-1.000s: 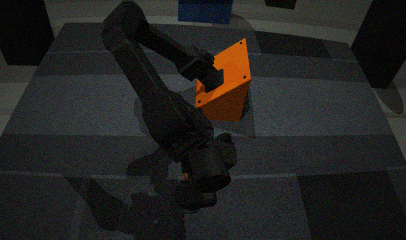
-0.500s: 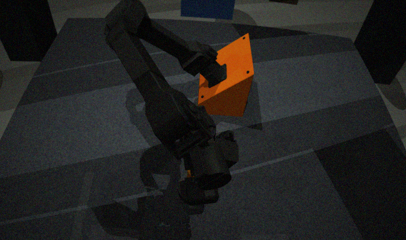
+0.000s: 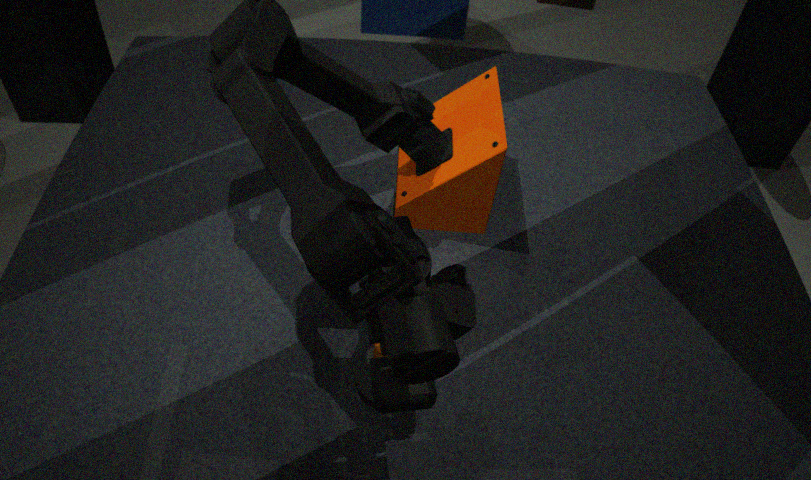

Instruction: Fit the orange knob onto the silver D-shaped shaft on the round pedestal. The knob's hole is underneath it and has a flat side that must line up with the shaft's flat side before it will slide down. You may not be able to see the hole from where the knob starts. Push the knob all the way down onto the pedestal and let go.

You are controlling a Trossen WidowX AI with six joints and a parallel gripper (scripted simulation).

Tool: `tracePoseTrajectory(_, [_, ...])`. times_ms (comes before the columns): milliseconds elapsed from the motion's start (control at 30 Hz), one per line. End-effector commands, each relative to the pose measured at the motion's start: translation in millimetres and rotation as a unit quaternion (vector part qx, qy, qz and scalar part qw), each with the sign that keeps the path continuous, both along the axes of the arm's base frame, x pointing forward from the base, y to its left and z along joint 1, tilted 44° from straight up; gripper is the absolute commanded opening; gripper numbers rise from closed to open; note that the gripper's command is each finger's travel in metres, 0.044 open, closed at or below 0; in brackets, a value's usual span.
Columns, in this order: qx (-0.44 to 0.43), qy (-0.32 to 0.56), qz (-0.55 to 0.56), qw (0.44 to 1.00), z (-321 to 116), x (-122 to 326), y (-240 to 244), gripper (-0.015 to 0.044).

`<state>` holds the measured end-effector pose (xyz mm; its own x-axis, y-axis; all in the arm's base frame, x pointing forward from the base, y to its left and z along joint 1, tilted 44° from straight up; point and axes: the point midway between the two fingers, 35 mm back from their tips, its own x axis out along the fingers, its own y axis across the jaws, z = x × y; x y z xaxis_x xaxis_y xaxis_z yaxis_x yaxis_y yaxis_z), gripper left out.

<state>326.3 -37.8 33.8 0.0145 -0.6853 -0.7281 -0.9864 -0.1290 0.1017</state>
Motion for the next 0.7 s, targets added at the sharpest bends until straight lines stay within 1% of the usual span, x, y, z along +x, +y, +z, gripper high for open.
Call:
tracePoseTrajectory(0, [0.0,0.0,0.0,1.0,0.4,0.1,0.4,0.0079])
tracePoseTrajectory(467, [0.0,0.0,0.0,1.0,0.4,0.1,0.4,0.044])
tracePoseTrajectory(667, [0.0,0.0,0.0,1.0,2.1,0.5,2.3,0.044])
